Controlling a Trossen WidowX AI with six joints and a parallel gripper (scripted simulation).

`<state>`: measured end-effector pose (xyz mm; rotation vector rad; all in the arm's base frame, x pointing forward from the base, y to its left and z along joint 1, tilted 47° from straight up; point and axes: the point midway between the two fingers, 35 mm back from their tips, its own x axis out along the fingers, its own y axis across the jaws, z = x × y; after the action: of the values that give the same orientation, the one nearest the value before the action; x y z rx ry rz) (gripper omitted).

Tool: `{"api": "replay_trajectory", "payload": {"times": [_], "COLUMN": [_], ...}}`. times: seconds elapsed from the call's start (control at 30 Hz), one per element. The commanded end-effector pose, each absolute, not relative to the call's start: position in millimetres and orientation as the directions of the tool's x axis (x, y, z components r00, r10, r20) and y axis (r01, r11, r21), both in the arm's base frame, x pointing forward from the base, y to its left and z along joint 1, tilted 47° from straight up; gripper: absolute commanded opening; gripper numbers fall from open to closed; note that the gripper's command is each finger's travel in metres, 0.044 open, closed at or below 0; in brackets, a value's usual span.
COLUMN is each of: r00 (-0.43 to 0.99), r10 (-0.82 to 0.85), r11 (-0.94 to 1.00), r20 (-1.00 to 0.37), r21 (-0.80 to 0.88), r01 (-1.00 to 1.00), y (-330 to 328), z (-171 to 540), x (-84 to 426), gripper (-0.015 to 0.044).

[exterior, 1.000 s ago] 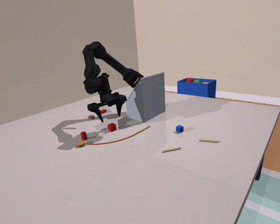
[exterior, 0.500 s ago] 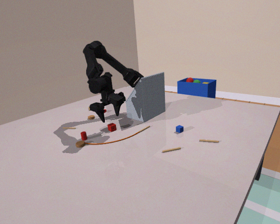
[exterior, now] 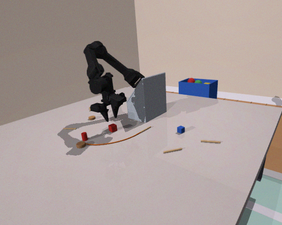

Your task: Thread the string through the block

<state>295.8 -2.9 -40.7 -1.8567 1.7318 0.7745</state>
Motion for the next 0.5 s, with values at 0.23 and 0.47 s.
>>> {"api": "replay_trajectory", "payload": {"times": [0.23,0.47], "r00": [0.038,0.038], "r10": [-0.723,-0.723], "r11": [-0.082,-0.082], "r20": [-0.690,-0.690], "r21": [0.031,0.031], "r01": [-0.996,-0.996], "y": [-2.9,-2.9], "z": [-40.7,-40.7], "x": [295.8,295.8], "gripper": [0.0139,0.0000]}}
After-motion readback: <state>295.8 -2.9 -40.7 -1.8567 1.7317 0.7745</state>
